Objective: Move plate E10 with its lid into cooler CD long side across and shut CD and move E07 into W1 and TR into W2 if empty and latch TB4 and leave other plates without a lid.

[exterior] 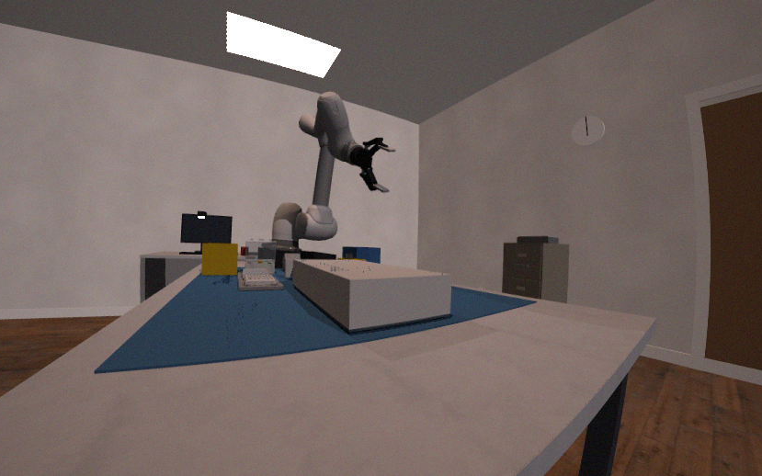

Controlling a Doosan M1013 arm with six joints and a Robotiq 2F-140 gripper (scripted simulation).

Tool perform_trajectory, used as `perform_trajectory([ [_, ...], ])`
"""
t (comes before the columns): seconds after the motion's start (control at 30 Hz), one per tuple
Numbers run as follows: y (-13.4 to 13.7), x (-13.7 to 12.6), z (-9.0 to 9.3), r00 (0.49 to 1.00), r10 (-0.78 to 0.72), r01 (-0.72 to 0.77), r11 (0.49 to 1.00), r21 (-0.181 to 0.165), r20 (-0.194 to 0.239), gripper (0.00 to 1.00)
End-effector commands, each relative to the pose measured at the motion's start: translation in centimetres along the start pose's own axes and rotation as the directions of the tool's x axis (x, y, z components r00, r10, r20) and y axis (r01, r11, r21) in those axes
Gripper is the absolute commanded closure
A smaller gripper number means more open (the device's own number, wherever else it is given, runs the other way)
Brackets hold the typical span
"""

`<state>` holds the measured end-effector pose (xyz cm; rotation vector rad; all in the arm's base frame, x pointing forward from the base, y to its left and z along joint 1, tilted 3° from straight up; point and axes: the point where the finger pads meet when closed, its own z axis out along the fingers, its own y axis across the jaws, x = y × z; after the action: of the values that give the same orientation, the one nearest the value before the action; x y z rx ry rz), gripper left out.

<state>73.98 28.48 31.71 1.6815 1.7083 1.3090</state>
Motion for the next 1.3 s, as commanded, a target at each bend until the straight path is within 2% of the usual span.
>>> perform_trajectory([
  [0.0, 0.0, 0.0, 0.0, 1.0, 0.0, 0.0, 1.0, 0.0, 0.0, 0.0],
  [0.53, 0.0, 0.0, 0.0, 1.0, 0.0, 0.0, 1.0, 0.0, 0.0, 0.0],
  [0.57, 0.3, 0.3, -0.2, 0.999, -0.033, 0.033, 0.999, -0.002, -0.005, 1.0],
  [0.77, 0.6, 0.6, -0.3, 0.973, -0.229, 0.228, 0.973, -0.016, -0.032, 1.0],
  [1.03, 0.7, 1.3, -0.7, 0.878, -0.475, 0.473, 0.88, -0.042, -0.063, 1.0],
  [1.1, 0.7, 1.3, -0.7, 0.878, -0.475, 0.473, 0.88, -0.042, -0.063, 1.0],
  [1.27, 0.6, 1.6, -1.0, 0.787, -0.612, 0.609, 0.791, -0.063, -0.08, 1.0],
])
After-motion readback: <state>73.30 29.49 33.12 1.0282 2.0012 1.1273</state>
